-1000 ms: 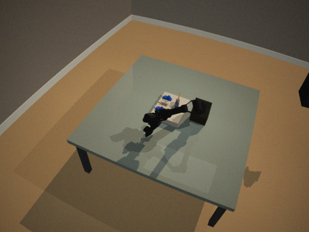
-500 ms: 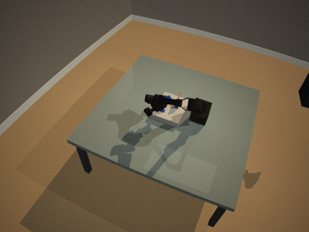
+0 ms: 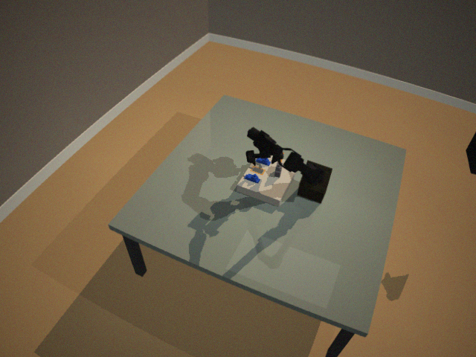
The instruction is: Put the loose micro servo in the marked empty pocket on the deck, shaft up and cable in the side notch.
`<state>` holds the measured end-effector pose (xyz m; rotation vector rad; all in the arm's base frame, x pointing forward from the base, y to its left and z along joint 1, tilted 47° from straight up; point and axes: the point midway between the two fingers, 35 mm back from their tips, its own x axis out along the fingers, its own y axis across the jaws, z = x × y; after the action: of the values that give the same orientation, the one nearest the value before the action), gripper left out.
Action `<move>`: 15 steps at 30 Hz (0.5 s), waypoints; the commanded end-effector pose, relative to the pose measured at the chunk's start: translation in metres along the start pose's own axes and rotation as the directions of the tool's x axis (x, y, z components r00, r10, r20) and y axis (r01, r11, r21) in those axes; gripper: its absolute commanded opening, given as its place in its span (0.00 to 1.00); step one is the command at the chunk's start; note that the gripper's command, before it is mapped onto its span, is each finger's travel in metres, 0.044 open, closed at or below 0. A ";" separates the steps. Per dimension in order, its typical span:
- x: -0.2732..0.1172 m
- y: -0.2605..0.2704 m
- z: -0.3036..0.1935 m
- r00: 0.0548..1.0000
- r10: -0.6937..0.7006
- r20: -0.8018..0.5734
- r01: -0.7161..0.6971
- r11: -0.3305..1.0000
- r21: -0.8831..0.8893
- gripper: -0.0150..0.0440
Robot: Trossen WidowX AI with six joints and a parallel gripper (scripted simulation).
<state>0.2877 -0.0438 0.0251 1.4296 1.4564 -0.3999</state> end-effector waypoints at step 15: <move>-0.031 -0.090 0.008 0.979 0.024 -0.202 0.056 0.923 0.381 1.00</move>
<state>0.2088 -0.0905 0.0112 1.7957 1.5955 -0.5931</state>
